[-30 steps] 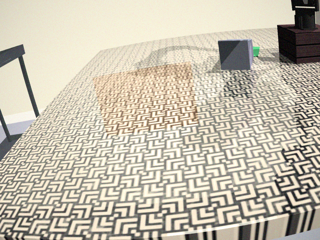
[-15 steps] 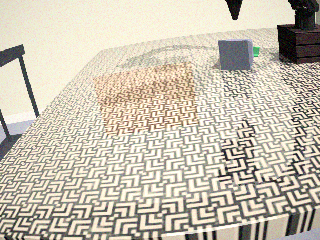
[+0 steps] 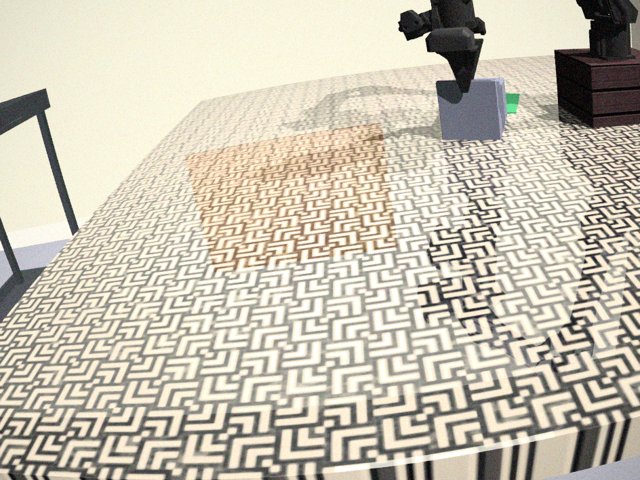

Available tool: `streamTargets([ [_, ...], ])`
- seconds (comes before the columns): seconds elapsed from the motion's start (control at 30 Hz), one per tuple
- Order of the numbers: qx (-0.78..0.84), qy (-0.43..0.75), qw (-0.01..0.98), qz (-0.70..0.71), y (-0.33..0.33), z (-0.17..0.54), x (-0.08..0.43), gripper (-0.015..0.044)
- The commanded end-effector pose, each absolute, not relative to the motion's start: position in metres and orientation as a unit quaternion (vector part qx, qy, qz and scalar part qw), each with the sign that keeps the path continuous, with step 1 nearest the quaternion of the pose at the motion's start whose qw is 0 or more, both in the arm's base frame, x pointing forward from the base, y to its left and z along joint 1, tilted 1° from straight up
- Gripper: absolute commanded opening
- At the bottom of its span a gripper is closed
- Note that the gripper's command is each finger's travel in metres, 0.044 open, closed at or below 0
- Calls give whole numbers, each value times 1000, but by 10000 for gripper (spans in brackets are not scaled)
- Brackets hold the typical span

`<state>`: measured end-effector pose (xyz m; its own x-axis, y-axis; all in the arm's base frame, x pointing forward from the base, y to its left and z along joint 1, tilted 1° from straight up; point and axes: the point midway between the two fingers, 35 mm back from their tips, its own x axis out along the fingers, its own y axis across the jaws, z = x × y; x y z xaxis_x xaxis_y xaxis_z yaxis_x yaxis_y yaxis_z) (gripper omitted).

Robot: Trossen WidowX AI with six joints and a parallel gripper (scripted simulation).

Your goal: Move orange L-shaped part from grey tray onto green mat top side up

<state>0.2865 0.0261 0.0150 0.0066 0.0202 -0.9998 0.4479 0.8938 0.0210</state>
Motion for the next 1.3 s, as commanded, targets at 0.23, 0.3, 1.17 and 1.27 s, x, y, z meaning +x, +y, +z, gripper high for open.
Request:
streamTargets([
  [0.23, 168, 683, 694, -154, 26, 2, 288, 180],
  [0.3, 168, 683, 694, -154, 26, -1, 288, 180],
  [1.17, 168, 683, 694, -154, 26, -27, 288, 180],
  [1.27, 168, 683, 694, -154, 26, -27, 288, 180],
])
